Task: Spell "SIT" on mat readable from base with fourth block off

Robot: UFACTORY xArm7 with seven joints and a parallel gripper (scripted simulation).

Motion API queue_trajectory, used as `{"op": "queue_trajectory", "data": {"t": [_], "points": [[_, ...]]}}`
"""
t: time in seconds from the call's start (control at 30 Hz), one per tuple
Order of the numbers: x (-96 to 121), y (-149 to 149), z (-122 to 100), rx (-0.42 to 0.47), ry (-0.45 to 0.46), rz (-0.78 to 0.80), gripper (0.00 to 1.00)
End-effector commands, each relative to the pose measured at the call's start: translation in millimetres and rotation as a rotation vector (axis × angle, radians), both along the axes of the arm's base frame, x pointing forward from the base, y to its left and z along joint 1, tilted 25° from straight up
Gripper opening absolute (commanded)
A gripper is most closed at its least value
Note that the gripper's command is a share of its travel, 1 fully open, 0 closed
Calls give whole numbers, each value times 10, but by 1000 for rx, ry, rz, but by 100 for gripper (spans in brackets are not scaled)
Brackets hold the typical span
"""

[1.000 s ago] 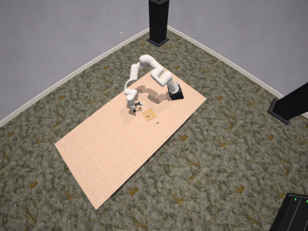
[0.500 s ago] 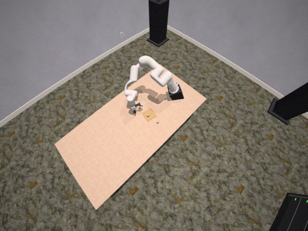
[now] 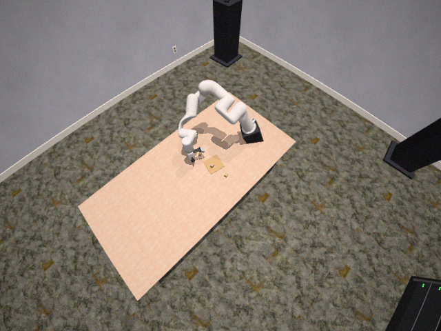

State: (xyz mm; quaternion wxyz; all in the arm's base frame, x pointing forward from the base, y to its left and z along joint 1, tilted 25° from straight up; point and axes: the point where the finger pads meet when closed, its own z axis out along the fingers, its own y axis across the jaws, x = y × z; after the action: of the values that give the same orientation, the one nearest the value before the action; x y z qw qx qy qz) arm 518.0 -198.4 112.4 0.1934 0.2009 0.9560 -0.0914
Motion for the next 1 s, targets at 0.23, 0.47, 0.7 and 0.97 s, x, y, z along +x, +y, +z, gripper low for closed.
{"op": "queue_trajectory", "data": {"t": [0.23, 0.47, 0.7, 0.97], "points": [[9, 5, 16, -1, -3, 1, 63], [9, 5, 16, -1, -3, 1, 63], [9, 5, 16, -1, -3, 1, 42], [9, 5, 16, -1, -3, 1, 42]]}}
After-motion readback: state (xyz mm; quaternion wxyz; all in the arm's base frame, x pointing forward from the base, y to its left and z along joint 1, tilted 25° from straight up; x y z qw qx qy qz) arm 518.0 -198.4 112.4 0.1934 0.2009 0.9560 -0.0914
